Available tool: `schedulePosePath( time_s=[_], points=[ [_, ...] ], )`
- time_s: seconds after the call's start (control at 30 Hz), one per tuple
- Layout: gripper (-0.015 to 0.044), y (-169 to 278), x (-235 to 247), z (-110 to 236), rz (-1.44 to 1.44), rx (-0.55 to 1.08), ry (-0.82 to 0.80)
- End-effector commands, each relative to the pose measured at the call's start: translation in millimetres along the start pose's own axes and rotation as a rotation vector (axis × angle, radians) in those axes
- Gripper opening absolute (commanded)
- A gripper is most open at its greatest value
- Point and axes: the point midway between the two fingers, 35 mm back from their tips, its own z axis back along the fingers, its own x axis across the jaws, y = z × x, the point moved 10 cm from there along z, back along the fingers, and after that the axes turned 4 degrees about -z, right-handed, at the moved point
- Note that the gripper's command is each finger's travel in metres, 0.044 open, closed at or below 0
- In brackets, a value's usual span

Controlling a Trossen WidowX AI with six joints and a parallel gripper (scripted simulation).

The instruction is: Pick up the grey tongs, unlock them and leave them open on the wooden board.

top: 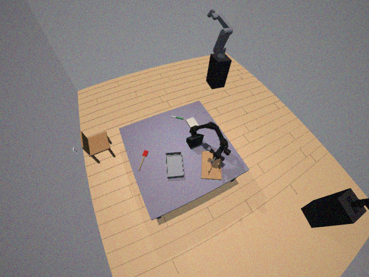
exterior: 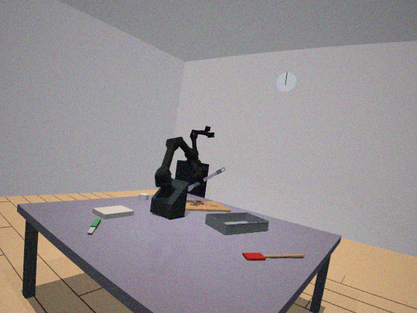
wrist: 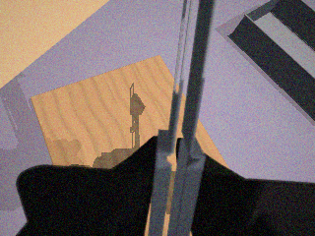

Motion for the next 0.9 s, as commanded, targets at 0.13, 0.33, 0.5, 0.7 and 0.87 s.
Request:
schedulePosePath(
  time_s=[0.13,0.33,0.5,0.7,0.87],
  points=[
    [-0.015,32.7,-6.5,10.8,-0.031,-0.314,-0.057],
    [-0.015,55.4,-13.5,16.3,-0.055,-0.517,-0.117],
    [-0.015,56.1,-13.7,16.5,-0.056,-0.523,-0.119],
    [-0.015,56.1,-13.7,16.5,-0.056,-0.523,-0.119],
    [-0.015,56.1,-13.7,16.5,-0.056,-0.523,-0.119]
  ],
)
